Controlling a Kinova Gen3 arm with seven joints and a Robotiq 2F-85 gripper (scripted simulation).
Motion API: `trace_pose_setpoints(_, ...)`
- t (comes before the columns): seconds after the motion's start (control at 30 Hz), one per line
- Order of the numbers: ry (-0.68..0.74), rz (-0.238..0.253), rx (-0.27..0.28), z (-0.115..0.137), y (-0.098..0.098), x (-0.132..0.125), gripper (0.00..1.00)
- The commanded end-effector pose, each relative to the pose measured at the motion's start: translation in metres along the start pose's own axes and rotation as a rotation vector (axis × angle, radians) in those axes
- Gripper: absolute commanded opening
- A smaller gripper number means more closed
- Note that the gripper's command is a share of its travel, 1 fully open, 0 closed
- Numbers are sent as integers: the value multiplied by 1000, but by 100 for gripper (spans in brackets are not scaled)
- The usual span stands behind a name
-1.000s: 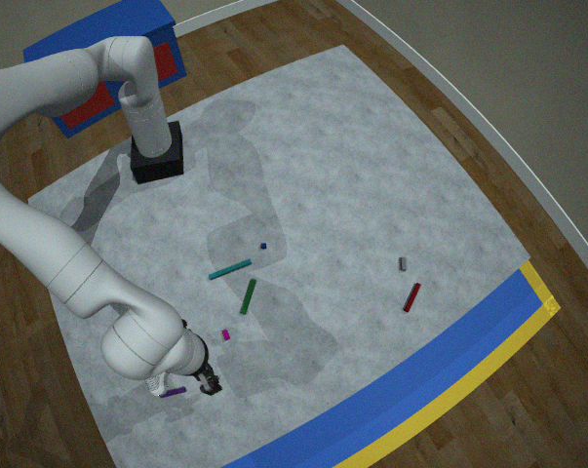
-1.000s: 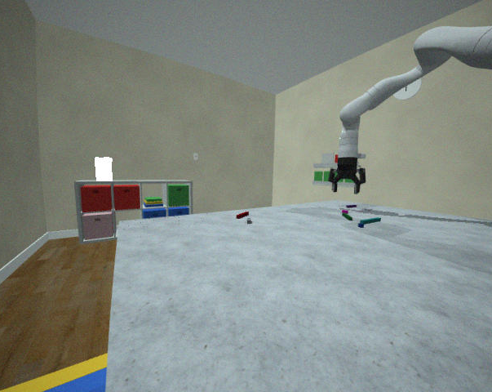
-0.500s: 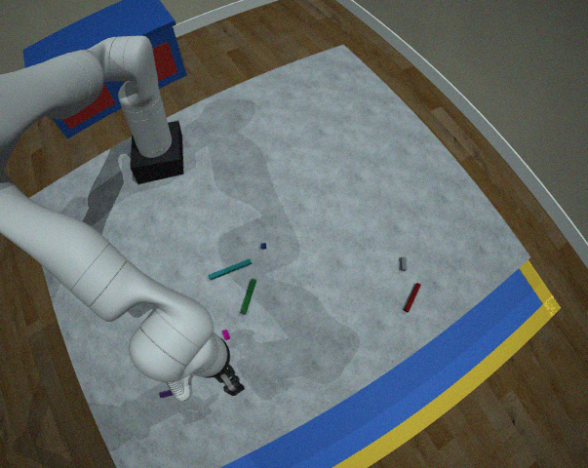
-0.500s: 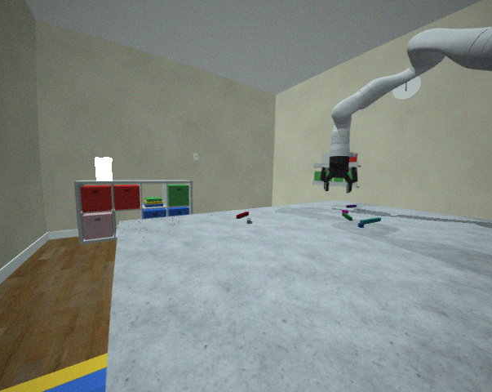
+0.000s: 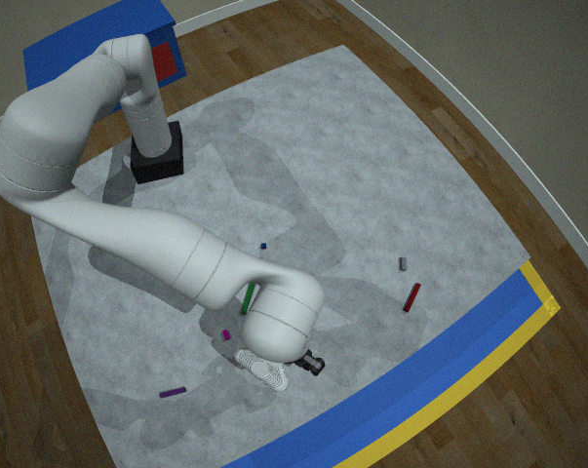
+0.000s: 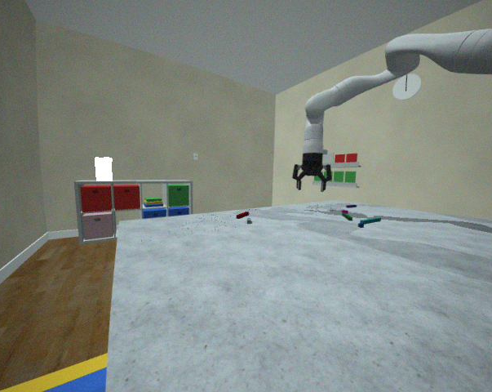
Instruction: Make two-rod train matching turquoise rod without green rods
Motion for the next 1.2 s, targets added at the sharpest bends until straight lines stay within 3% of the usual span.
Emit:
trace_pose_setpoints(0.0,-70,-1,-6,-39,2,-14,100)
trace_pose_setpoints(0.17,-161,0,-7,-82,1,-27,100)
trace_pose_setpoints(0.23,-161,0,-7,-82,1,-27,100)
trace_pose_setpoints(0.27,-207,0,-7,-104,0,-32,100)
trace_pose_setpoints(0.57,-359,0,-11,-182,-2,-41,100)
trace_pose_setpoints(0.73,-443,-1,-13,-226,-4,-42,100)
trace_pose_setpoints(0.8,-443,-1,-13,-226,-4,-42,100)
trace_pose_setpoints(0.87,-501,-2,-16,-256,-5,-40,100)
trace_pose_setpoints(1.03,-578,-5,-19,-297,-6,-36,100)
trace_pose_setpoints(1.17,-617,-6,-21,-318,-7,-32,100)
Point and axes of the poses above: the point where the finger pads meet when closed, its own y axis out along the fingers, its own x axis across the jaws, z = x × y, the point moved 7 cm from there along -y, back along the fingers, and after that the axes turned 10 degrees about y, right-handed, at the moved point
